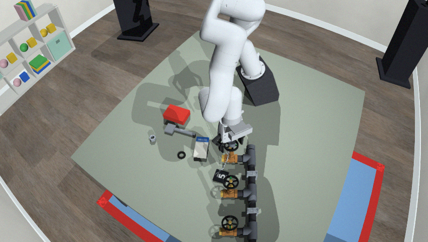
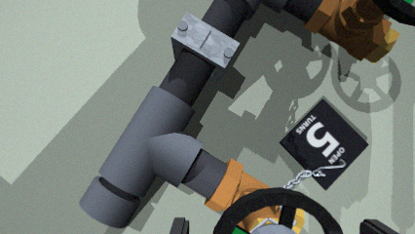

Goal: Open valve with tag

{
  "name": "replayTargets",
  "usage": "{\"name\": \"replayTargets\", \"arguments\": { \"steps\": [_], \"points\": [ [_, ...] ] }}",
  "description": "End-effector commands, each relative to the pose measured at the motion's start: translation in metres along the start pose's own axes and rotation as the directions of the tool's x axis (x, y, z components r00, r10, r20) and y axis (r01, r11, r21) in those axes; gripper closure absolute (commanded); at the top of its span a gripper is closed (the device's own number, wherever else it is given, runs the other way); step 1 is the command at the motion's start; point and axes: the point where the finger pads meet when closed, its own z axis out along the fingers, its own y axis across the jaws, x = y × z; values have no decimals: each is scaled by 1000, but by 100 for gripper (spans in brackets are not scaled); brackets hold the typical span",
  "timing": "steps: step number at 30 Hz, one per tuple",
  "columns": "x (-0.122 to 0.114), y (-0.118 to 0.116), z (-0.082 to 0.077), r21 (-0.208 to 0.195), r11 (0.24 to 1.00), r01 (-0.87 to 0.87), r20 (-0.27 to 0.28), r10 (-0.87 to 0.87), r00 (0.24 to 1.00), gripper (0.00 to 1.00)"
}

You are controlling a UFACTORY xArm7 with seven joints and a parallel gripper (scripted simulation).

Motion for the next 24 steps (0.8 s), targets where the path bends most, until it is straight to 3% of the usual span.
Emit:
{"name": "replayTargets", "arguments": {
  "steps": [1, 4, 5, 11, 19, 21, 22, 24],
  "points": [
    [1, 0, 0, -6, 961, -275, 10, 275, 961, 0],
    [1, 0, 0, -6, 947, -320, 8, 320, 947, 0],
    [1, 0, 0, -8, 895, -446, 8, 446, 895, 0],
    [1, 0, 0, -3, 749, -662, -7, 662, 749, 0],
    [1, 0, 0, 9, 454, -891, -20, 891, 453, 0],
    [1, 0, 0, 9, 454, -891, -20, 891, 453, 0],
    [1, 0, 0, 12, 328, -945, -20, 944, 328, 0],
    [1, 0, 0, 15, 254, -967, -21, 967, 254, 0]
  ]
}}
